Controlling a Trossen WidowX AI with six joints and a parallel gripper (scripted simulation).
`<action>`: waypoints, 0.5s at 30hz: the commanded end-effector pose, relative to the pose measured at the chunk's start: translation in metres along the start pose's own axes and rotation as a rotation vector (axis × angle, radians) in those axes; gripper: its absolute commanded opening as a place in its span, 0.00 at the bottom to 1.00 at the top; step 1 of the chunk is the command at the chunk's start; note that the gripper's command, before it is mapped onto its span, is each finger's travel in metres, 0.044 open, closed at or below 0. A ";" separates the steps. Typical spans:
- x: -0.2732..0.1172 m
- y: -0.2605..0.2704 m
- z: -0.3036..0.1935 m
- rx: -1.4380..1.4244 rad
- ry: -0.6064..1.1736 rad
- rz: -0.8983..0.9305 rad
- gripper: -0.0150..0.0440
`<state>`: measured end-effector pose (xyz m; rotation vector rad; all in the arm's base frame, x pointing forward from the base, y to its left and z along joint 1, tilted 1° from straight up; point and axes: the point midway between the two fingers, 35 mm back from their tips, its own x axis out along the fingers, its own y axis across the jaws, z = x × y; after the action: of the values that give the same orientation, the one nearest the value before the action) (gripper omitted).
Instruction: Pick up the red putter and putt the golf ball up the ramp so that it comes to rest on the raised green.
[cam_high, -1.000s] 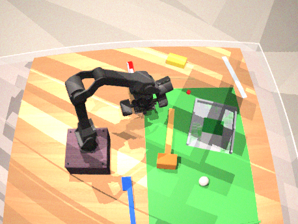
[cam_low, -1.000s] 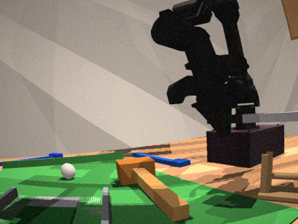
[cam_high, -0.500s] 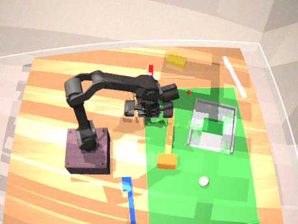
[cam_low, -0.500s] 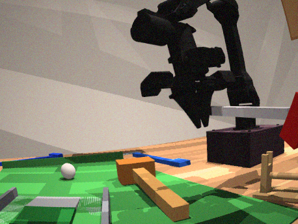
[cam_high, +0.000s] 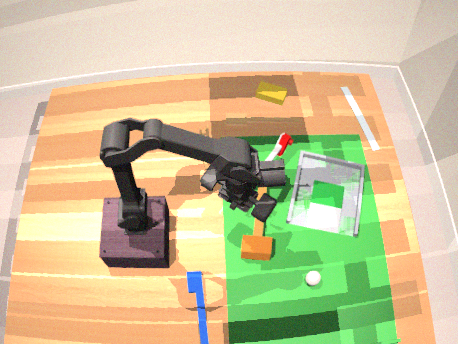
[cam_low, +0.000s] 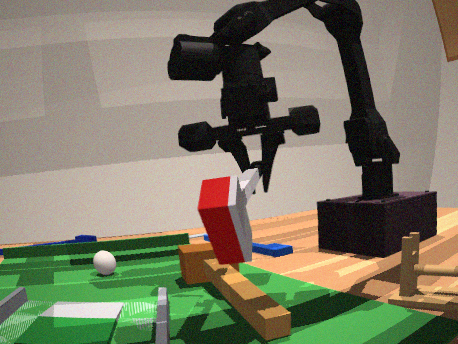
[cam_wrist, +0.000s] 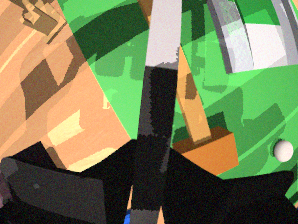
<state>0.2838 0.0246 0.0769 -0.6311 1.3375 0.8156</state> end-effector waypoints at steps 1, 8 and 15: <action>-0.005 -0.014 -0.012 0.124 0.006 -0.018 0.25; -0.014 -0.037 -0.044 0.388 0.028 -0.049 0.25; -0.023 -0.055 -0.078 0.653 0.048 -0.080 0.25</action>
<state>0.2823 -0.0603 0.0825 -0.2425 1.4960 0.3393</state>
